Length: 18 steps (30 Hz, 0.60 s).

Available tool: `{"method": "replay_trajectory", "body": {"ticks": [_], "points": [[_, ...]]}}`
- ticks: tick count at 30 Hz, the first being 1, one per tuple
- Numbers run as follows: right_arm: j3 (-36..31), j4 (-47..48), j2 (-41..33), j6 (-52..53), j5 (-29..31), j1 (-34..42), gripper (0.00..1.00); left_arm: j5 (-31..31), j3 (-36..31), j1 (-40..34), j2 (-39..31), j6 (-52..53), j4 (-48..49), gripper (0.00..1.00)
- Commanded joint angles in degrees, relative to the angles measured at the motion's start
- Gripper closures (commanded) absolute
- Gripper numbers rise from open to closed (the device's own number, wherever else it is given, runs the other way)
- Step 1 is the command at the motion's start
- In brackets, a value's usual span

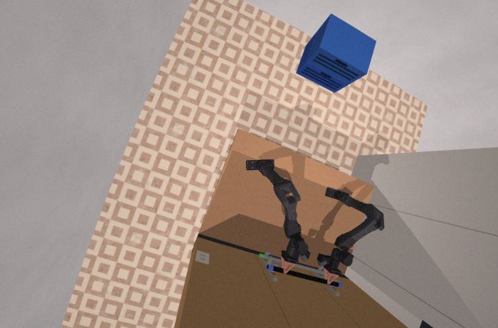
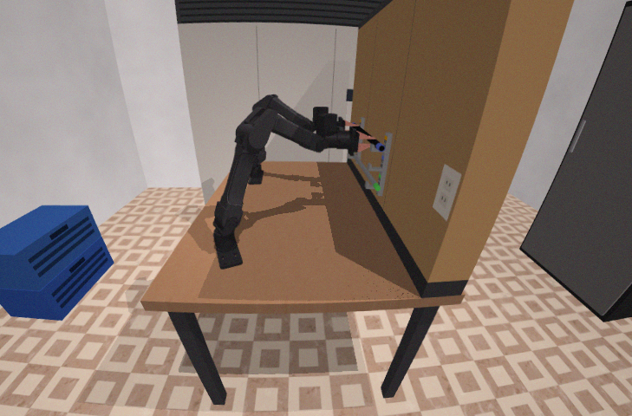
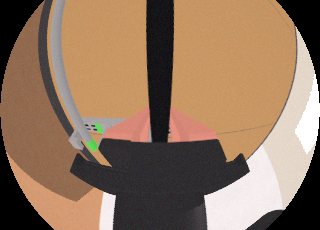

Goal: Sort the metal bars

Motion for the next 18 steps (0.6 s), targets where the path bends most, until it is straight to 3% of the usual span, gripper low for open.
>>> {"method": "replay_trajectory", "body": {"ticks": [1,18], "points": [[1.6,-1.36,0.82,0.27,-0.43,-0.66,1.0,0.63,1.67,0.81,0.57,-0.27,-2.14,1.0],[2.96,-2.73,0.79,0.26,-0.52,-0.74,1.0,0.68,2.95,0.86,0.44,-0.26,-3.52,1.0]]}}
